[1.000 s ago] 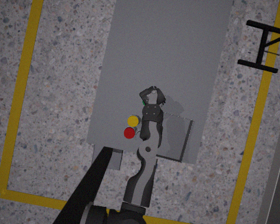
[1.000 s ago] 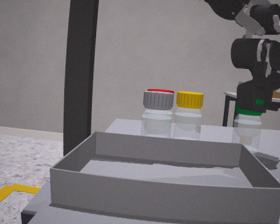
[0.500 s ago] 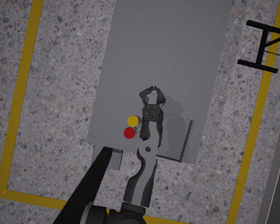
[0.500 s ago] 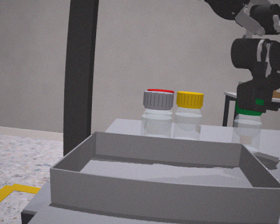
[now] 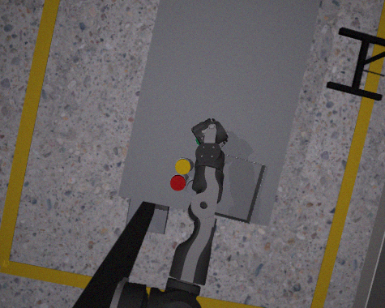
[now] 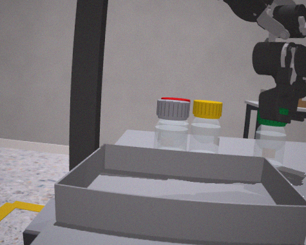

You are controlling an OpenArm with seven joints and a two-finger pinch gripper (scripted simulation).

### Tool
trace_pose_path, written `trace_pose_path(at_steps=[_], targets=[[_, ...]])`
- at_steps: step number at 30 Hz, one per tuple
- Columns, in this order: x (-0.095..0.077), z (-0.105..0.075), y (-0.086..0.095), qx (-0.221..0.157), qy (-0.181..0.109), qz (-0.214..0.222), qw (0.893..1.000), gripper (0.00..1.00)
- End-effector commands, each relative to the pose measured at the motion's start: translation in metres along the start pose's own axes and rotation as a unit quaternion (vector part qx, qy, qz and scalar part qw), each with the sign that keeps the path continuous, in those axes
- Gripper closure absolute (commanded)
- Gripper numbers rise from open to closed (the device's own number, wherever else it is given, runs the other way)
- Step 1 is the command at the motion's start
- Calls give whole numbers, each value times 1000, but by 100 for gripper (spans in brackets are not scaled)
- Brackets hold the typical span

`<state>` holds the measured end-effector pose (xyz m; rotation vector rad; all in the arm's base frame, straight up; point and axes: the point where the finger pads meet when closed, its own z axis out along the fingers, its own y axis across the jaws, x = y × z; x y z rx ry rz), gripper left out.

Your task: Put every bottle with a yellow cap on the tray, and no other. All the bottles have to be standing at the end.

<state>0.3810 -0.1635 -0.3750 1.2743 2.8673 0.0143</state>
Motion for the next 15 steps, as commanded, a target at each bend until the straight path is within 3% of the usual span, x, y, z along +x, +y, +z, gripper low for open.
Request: trace_pose_path(at_steps=[1, 11, 12, 15], targets=[[-1, -1, 1, 2, 2, 0, 1000, 100], [-1, 0, 1, 3, 3, 0, 1000, 100], [-1, -1, 1, -1, -1, 0, 1000, 48], [-1, -1, 1, -1, -1, 0, 1000, 48]])
